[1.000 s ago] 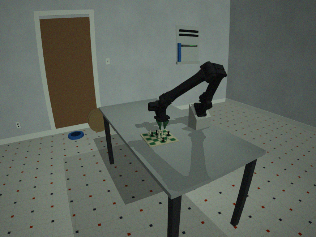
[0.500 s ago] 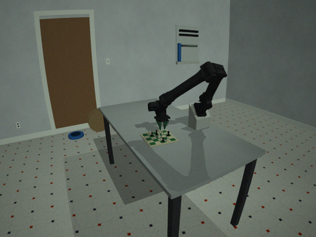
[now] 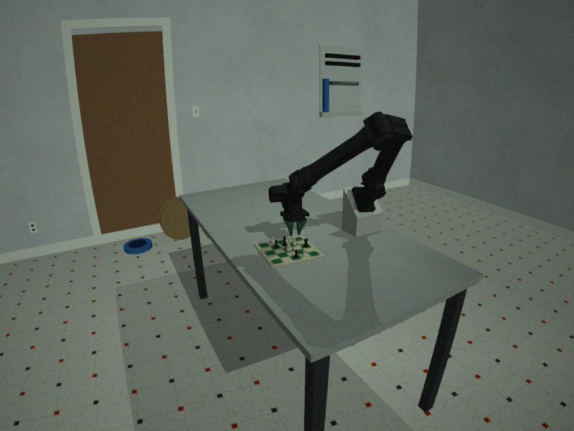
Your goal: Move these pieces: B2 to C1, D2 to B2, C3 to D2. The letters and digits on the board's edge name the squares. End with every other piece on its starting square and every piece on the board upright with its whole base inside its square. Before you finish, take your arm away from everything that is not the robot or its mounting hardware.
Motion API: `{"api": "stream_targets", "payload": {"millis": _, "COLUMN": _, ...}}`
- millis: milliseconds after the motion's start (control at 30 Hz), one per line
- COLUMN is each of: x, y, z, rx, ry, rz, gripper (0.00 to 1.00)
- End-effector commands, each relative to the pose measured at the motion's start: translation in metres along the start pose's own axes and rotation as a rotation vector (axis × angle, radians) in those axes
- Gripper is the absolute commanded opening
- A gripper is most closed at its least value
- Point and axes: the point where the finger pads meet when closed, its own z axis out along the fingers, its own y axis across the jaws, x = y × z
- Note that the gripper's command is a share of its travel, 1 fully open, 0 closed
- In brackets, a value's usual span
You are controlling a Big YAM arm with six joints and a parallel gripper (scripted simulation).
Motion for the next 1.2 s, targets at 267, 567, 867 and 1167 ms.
{"api": "stream_targets", "payload": {"millis": 267, "x": 0.0071, "y": 0.0093, "z": -0.0008, "rx": -0.017, "ry": -0.004, "rz": -0.025, "gripper": 0.32}}
{"api": "stream_targets", "payload": {"millis": 567, "x": 0.0071, "y": 0.0093, "z": -0.0008, "rx": -0.017, "ry": -0.004, "rz": -0.025, "gripper": 0.32}}
{"api": "stream_targets", "payload": {"millis": 867, "x": 0.0076, "y": 0.0114, "z": -0.0014, "rx": -0.019, "ry": -0.004, "rz": -0.027, "gripper": 0.32}}
{"api": "stream_targets", "payload": {"millis": 1167, "x": 0.0083, "y": 0.0141, "z": -0.0021, "rx": -0.023, "ry": -0.004, "rz": -0.03, "gripper": 0.32}}
